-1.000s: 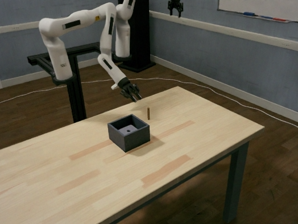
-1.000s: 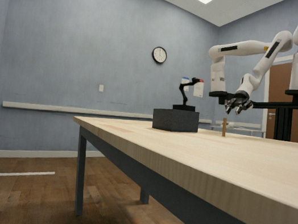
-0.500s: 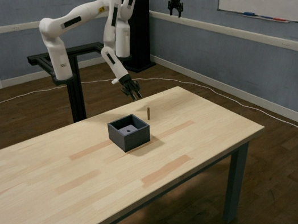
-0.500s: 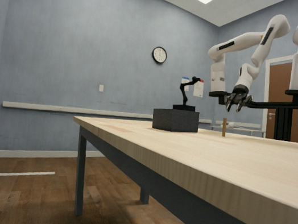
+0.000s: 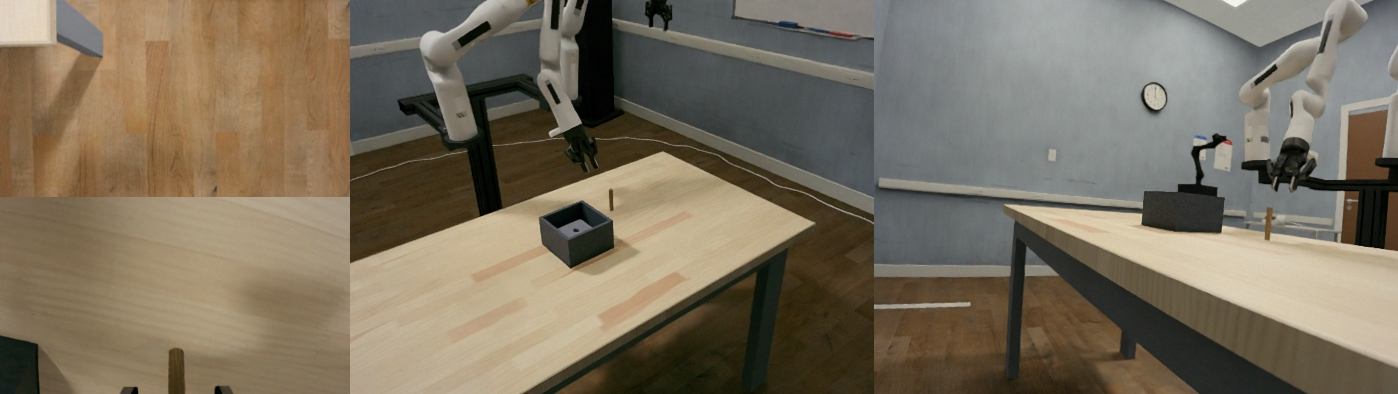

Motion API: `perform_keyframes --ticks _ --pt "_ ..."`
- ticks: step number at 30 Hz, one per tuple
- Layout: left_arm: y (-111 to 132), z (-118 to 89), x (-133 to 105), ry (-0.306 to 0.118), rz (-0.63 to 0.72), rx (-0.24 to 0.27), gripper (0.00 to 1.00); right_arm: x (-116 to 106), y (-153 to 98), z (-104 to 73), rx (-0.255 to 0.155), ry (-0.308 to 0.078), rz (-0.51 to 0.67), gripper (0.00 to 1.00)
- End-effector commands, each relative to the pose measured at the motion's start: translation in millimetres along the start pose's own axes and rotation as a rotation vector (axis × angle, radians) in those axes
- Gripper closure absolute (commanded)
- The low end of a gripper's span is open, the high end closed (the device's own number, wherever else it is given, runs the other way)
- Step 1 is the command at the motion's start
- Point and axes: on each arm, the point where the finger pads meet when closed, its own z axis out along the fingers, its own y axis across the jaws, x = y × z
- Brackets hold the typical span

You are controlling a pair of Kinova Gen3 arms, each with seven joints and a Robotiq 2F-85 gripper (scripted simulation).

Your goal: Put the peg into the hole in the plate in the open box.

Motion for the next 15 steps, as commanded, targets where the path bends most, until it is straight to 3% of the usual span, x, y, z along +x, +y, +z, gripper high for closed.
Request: perform_keyframes --ticks 1,3,5,15 --pt "0.0 -0.9 -0.4 -0.002 0.0 0.0 0.002 -1.5 0.9 -2.9 0.001 0.064 0.002 0.526" --pt "0.0 -0.9 -0.4 -0.002 0.0 0.0 0.002 -2.3 0.9 -4.3 0.001 0.09 0.002 0.526" --pt "0.0 -0.9 -0.4 -0.002 0.0 0.0 0.002 -2.3 0.9 -4.3 0.001 0.09 0.002 0.526" --pt "0.0 -0.9 -0.4 -0.002 0.0 0.0 0.002 -6.4 0.9 -11.1 0.0 0.205 0.002 0.526"
